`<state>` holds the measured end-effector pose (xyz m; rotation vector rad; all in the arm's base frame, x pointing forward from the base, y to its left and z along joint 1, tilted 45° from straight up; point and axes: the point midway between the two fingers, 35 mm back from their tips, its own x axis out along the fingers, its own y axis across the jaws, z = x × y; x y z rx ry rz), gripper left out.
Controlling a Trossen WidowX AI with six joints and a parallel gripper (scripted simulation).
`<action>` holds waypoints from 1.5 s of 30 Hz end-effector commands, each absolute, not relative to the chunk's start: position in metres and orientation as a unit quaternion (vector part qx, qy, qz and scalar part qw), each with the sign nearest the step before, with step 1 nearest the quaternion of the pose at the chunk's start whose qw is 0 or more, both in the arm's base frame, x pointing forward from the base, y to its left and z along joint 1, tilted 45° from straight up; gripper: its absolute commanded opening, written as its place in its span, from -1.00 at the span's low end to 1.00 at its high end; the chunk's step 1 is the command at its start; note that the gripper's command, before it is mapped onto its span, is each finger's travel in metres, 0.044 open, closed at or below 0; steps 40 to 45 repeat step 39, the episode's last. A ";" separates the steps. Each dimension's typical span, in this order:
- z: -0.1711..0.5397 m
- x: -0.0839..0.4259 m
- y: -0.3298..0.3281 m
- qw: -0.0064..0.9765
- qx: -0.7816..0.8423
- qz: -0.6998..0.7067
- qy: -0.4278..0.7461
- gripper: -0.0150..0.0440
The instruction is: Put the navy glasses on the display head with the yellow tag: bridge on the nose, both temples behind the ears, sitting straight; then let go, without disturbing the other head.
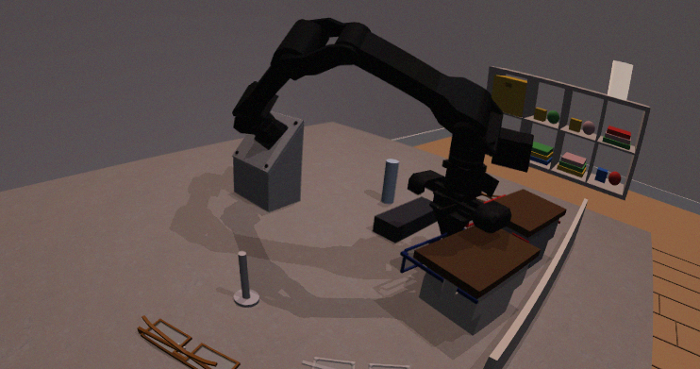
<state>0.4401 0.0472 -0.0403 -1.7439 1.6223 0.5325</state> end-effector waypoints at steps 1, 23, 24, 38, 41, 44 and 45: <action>-0.040 0.440 0.047 0.343 -0.671 0.205 0.624 -0.22; -0.017 0.428 0.072 0.344 -0.672 0.209 0.622 -0.13; -0.017 0.423 0.073 0.344 -0.672 0.209 0.622 -0.13; -0.016 0.376 0.084 0.343 -0.672 0.210 0.622 -0.13; -0.016 0.376 0.084 0.343 -0.672 0.210 0.622 -0.13; -0.016 0.376 0.084 0.343 -0.672 0.210 0.622 -0.13; -0.016 0.376 0.084 0.343 -0.672 0.210 0.622 -0.13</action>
